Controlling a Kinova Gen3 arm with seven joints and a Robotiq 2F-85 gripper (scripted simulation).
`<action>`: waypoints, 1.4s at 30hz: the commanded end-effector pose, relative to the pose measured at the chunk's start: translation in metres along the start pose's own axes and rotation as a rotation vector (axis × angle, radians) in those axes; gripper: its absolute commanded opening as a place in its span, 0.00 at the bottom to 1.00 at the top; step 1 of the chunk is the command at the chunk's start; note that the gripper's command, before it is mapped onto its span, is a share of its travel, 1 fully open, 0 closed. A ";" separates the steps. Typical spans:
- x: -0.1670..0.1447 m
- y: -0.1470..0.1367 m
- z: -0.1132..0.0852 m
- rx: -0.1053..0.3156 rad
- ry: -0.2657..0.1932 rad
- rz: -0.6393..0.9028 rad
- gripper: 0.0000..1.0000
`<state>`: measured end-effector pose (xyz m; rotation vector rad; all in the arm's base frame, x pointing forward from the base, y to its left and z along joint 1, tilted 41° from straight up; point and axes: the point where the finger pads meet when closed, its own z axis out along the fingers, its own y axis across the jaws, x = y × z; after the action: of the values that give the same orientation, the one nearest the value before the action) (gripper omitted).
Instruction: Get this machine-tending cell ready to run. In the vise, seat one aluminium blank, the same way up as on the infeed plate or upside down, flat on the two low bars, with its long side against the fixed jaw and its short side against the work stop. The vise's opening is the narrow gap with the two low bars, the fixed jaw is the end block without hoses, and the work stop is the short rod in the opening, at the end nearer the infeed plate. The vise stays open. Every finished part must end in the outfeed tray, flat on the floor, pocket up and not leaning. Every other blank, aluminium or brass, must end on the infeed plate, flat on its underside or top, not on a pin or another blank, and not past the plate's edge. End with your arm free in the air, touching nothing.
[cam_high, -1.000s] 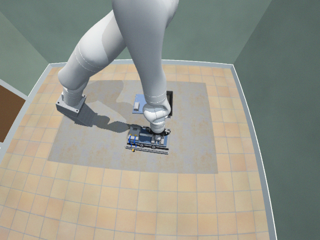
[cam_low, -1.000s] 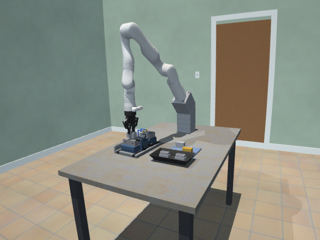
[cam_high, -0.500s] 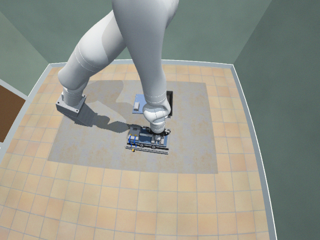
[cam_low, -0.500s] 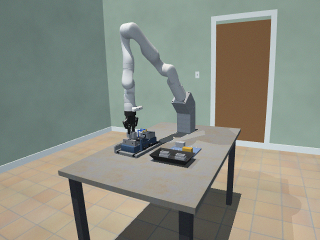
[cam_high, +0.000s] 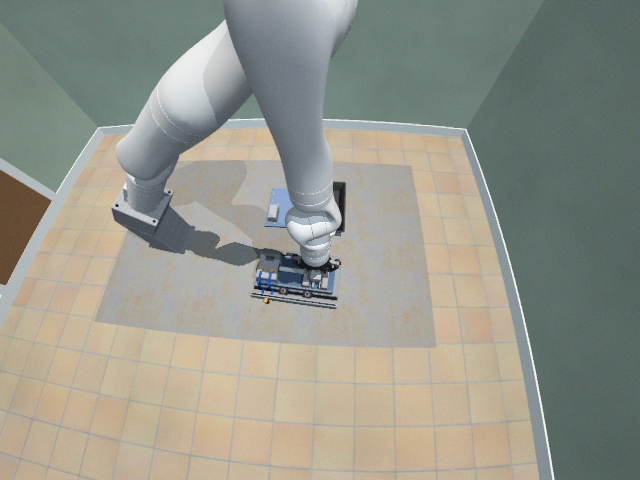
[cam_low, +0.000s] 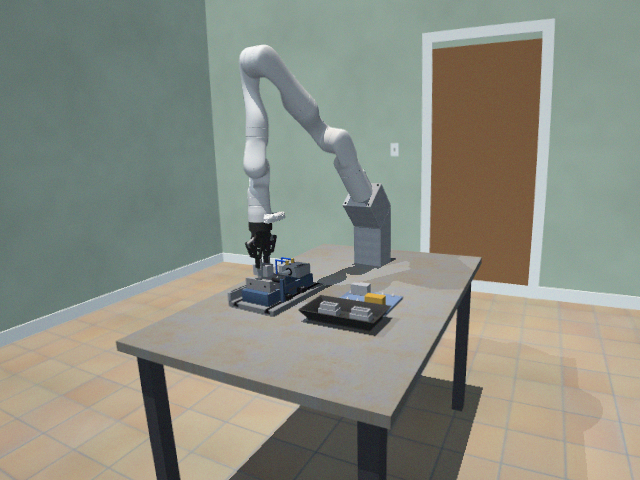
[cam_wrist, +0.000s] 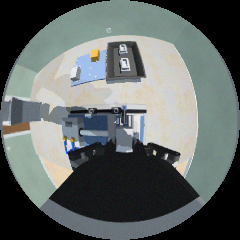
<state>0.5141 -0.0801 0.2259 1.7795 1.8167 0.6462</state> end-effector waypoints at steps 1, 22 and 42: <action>0.000 0.001 -0.001 -0.001 0.000 0.000 0.00; 0.000 0.001 0.000 -0.001 0.000 0.000 0.00; 0.000 0.001 0.004 -0.001 0.000 0.000 0.00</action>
<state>0.5174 -0.0789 0.2233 1.7761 1.8182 0.6474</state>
